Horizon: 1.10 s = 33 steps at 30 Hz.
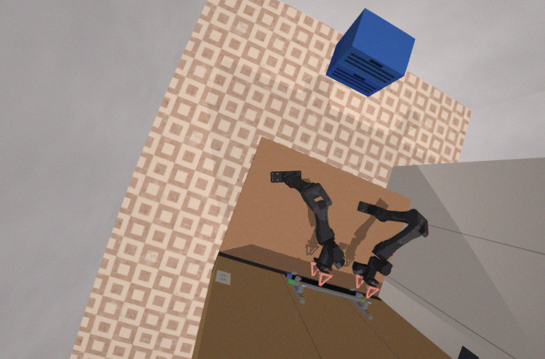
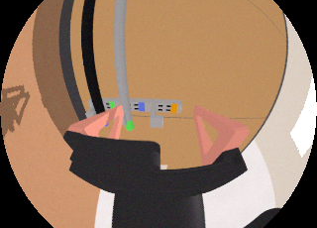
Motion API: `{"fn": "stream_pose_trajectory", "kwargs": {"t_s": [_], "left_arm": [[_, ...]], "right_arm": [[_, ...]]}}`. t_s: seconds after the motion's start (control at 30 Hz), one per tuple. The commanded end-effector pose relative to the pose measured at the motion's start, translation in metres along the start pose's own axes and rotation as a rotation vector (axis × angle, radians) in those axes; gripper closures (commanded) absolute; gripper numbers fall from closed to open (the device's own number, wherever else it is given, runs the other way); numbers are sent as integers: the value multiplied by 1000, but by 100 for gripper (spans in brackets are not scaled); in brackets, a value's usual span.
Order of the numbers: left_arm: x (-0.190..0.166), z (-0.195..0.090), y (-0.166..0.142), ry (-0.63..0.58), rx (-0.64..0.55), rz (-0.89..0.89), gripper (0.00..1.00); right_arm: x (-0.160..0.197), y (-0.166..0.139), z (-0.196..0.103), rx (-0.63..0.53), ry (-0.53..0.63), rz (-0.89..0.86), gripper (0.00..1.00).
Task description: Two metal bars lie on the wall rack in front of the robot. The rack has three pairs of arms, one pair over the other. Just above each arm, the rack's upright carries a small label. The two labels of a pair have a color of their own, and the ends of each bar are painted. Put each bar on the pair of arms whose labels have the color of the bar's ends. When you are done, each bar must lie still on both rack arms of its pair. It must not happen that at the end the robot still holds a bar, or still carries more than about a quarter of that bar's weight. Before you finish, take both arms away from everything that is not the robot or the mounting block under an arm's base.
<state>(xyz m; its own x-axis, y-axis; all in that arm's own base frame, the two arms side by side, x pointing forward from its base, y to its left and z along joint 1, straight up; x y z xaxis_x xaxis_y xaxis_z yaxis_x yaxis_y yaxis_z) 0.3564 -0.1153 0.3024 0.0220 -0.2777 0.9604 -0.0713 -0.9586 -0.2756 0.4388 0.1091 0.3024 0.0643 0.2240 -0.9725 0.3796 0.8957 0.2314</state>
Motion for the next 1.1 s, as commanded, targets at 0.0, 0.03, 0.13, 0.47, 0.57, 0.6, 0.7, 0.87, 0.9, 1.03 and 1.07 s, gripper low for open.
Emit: {"fn": "stream_pose_trajectory", "kwargs": {"t_s": [0.0,0.03,0.13,0.47,0.57,0.6,0.7,0.87,0.9,1.03,1.07], "left_arm": [[17,-2,-9,39,13,-18,0],[17,-2,-9,39,13,-18,0],[17,-2,-9,39,13,-18,0],[17,-2,-9,39,13,-18,0],[9,-1,-7,39,13,-18,1],[6,-1,-6,39,13,-18,2],[-1,-1,-4,39,13,-18,3],[-15,0,0,39,13,-18,6],[-17,0,0,39,13,-18,6],[-22,1,2,39,13,-18,7],[-25,1,3,39,13,-18,8]], "right_arm": [[-19,0,-1,-4,-27,28,0],[-19,0,-1,-4,-27,28,0],[-19,0,-1,-4,-27,28,0],[-19,0,-1,-4,-27,28,0],[-11,-1,-1,-4,-27,28,2],[-9,-2,-1,-4,-27,28,2],[-1,-4,0,-4,-27,28,4],[13,-7,0,-4,-27,28,7],[15,-8,0,-4,-27,28,7],[21,-9,1,-4,-27,28,8],[23,-10,1,-4,-27,28,9]]}}
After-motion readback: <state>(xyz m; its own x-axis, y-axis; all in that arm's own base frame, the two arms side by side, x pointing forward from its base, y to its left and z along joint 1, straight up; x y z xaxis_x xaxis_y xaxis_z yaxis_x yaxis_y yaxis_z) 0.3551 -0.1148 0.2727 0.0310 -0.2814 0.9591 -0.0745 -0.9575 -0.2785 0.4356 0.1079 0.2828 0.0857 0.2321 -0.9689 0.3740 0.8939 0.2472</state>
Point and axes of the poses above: on each arm, the point where the finger pads meet when closed, its own z axis out along the fingers, its own x axis across the jaws, y = z × x, the point moved 10 cm from there along -z, back along the fingers, and after that the axes turned 15 degrees about z, right-handed, at the moved point
